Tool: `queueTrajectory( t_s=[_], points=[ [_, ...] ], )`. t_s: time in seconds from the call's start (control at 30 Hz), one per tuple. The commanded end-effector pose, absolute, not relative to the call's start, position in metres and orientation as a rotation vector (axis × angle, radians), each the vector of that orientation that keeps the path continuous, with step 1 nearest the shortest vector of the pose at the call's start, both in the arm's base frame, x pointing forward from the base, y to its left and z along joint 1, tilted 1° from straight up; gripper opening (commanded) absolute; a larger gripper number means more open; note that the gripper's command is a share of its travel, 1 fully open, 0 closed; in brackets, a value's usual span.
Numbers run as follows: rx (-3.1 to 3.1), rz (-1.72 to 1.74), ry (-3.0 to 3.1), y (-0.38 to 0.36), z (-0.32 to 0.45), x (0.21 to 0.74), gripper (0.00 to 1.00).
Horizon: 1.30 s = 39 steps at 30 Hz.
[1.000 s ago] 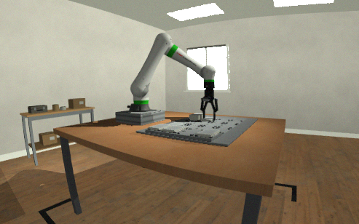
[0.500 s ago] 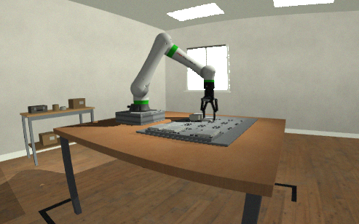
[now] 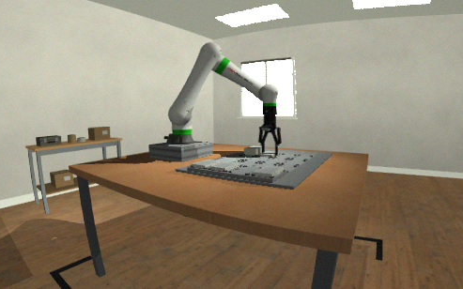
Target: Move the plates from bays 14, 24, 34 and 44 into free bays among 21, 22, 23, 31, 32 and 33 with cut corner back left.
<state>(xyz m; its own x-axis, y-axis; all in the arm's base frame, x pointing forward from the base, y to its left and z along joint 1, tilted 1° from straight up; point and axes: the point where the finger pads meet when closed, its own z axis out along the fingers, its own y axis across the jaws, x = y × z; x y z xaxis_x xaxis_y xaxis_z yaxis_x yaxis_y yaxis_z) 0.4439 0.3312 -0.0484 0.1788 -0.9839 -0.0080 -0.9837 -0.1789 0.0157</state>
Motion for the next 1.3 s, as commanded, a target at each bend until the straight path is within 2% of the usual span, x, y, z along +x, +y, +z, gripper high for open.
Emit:
queueTrajectory(
  t_s=[0.0, 0.27, 0.3, 1.27],
  points=[
    [2.408, -0.024, -2.009, 0.3316, -0.0474, 0.4446, 0.1],
    [2.408, -0.024, -2.009, 0.3316, -0.0474, 0.4446, 0.1],
    [2.408, -0.024, -2.009, 0.3316, -0.0474, 0.4446, 0.7],
    [2.408, -0.024, -2.01, 0.3316, -0.0448, 0.4446, 0.7]
  ],
)
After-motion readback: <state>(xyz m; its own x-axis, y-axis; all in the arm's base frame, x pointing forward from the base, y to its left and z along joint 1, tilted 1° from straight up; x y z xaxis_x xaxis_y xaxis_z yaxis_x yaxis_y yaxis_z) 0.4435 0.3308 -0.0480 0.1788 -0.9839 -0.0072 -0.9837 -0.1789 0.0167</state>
